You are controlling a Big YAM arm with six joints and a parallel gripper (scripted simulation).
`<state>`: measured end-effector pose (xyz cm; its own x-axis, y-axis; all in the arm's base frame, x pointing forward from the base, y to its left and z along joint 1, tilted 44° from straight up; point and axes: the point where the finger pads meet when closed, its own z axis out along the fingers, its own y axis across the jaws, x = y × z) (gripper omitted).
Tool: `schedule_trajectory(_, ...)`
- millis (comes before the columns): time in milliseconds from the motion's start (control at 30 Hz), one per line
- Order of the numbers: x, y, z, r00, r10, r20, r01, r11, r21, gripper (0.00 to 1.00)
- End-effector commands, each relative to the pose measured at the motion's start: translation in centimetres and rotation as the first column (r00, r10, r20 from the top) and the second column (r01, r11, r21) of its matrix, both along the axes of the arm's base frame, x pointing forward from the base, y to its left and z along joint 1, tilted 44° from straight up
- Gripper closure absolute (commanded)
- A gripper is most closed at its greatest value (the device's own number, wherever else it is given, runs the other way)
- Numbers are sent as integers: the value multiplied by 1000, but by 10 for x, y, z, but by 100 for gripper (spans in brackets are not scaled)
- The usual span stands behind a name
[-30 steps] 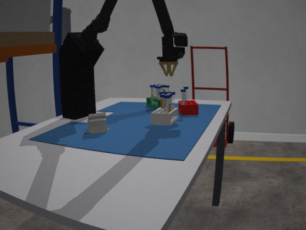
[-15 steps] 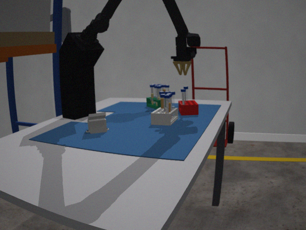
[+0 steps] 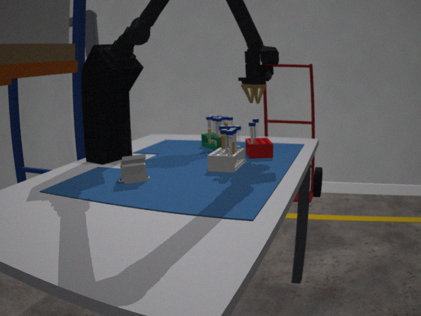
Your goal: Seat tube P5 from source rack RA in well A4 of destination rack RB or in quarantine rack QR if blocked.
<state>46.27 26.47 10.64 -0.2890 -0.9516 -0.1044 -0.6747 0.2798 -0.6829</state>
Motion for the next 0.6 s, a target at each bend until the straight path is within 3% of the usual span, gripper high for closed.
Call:
schedule_trajectory(0,2,12,22,999,13,38,-14,999,36,70)
schedule_trajectory(167,-2,6,17,999,11,33,-12,999,30,70)
schedule_trajectory(233,5,-4,-5,1000,2,3,-2,1000,2,70)
schedule_trajectory(533,10,2,-15,1000,17,6,-17,1000,4,70)
schedule_trajectory(567,11,6,-4,999,23,24,-24,1000,17,70)
